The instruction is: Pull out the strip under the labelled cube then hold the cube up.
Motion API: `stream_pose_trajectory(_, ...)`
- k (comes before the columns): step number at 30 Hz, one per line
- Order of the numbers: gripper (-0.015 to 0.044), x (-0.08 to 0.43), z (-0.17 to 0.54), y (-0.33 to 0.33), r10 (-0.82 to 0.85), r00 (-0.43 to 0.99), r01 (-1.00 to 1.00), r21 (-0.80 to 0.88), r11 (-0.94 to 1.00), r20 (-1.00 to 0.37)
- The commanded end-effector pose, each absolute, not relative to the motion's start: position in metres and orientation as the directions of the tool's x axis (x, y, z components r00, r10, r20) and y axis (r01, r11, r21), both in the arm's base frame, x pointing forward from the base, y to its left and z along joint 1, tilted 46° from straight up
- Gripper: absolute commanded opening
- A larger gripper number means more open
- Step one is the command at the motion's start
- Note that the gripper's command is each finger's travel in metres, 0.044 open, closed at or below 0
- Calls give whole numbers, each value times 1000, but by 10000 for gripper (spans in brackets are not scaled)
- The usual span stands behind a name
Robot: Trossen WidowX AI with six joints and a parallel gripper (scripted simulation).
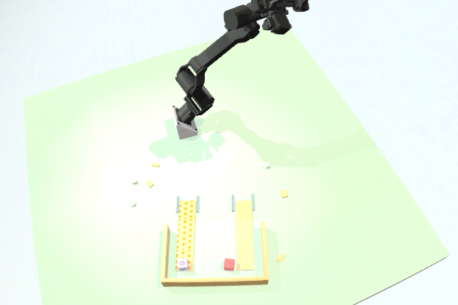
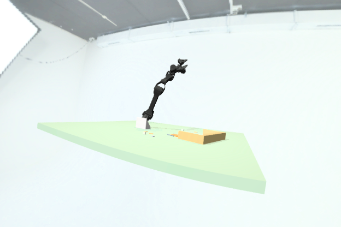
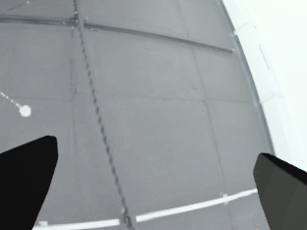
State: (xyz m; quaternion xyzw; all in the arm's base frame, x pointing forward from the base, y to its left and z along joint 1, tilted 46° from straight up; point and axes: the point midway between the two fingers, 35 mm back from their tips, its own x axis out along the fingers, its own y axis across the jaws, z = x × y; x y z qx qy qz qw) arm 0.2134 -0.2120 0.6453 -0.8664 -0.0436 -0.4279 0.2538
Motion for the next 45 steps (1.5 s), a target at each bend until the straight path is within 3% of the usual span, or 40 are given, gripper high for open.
stream_pose_trajectory(1, 400, 211, 646, -212, -143, 625, 286, -396, -872, 768)
stream_pose_trajectory(12, 400, 76, 694, -143, -108, 321, -163, -57, -985, 941)
stream_pose_trajectory(22, 400, 15, 697, 2, 181, 129, -652, 221, -725, 975)
stream_pose_trajectory(33, 400, 73, 641, 149, 548, 210, -913, 362, -185, 810)
stream_pose_trajectory(45, 400, 216, 529, 202, 727, 505, -855, 389, 344, 465)
